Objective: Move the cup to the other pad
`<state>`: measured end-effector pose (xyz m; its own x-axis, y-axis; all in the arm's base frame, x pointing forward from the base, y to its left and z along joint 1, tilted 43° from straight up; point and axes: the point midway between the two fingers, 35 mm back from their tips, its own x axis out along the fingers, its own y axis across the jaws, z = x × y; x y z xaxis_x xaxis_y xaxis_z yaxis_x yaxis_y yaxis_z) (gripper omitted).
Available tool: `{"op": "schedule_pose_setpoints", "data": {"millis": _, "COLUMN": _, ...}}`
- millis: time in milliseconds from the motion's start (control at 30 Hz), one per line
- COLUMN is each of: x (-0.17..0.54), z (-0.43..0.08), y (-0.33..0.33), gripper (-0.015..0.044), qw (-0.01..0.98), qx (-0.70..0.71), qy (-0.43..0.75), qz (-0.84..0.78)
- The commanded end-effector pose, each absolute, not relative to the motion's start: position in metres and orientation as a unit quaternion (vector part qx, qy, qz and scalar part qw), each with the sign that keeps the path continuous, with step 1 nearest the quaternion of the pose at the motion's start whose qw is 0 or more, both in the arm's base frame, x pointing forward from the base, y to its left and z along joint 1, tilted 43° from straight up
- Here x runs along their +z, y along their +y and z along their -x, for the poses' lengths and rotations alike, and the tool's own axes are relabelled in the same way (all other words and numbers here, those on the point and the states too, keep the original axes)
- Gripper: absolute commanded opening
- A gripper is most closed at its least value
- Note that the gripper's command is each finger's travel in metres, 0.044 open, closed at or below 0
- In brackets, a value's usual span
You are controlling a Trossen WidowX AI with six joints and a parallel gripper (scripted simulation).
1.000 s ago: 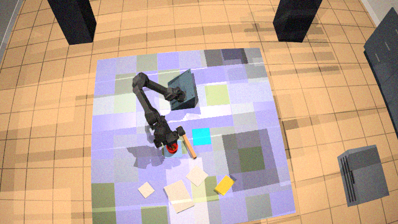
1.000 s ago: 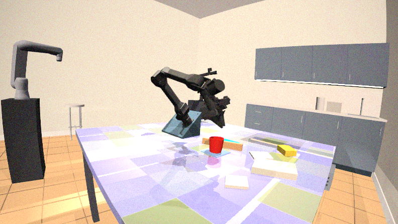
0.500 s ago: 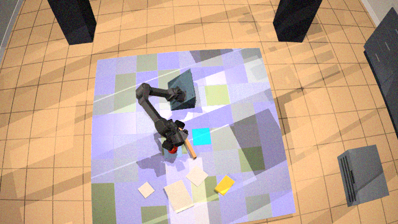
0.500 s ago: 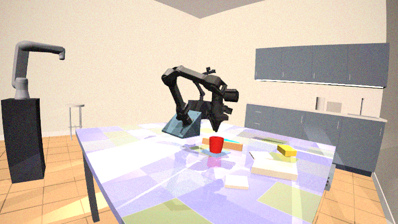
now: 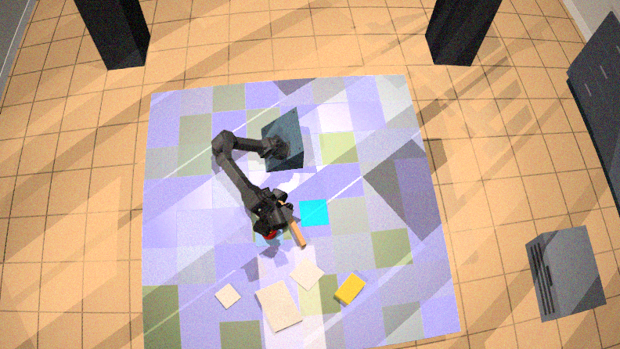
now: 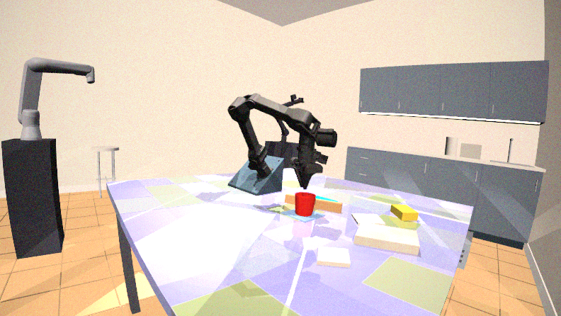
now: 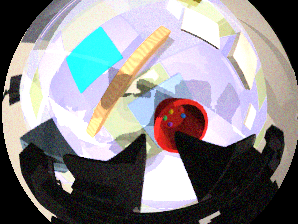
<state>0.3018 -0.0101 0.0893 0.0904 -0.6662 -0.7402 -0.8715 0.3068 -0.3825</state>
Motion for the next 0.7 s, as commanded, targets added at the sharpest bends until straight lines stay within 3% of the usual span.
{"op": "schedule_pose_setpoints", "data": {"millis": 0, "x": 0.084, "z": -0.302, "y": -0.015, "gripper": 0.0148, "qw": 0.456, "qx": 0.112, "qy": 0.665, "qz": 0.580}}
{"op": "schedule_pose_setpoints", "data": {"millis": 667, "x": 0.060, "z": -0.305, "y": -0.037, "gripper": 0.0148, "qw": 0.456, "qx": 0.112, "qy": 0.665, "qz": 0.580}}
